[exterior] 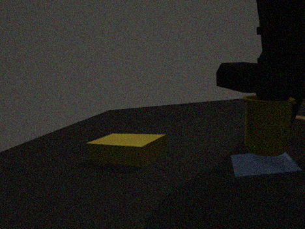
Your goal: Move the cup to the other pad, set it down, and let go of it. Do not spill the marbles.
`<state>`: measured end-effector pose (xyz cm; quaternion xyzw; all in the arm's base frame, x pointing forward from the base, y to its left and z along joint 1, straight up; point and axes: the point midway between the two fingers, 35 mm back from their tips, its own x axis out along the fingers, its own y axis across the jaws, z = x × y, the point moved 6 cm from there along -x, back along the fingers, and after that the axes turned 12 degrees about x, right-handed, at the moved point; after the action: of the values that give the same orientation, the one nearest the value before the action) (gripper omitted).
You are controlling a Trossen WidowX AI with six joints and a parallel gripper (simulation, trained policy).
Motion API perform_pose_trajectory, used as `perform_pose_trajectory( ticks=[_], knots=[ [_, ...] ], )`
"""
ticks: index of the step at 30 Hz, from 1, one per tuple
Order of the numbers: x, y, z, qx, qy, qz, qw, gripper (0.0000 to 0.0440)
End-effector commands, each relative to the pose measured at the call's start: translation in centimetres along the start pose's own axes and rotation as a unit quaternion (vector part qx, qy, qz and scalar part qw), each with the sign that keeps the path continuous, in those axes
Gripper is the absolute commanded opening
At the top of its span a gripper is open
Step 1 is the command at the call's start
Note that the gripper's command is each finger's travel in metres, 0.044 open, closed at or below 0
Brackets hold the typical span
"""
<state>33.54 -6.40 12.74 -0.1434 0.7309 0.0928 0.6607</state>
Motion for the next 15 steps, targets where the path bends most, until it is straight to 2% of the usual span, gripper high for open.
perform_pose_trajectory(
  ticks=[1, 15],
  knots=[
    [-1.1, 0.4, 0.0, -0.012, -0.006, 0.002, 1.0, 0.0008],
    [-5.4, 3.2, -0.1, -0.056, -0.018, 0.005, 0.998, 0.0006]
  ],
)
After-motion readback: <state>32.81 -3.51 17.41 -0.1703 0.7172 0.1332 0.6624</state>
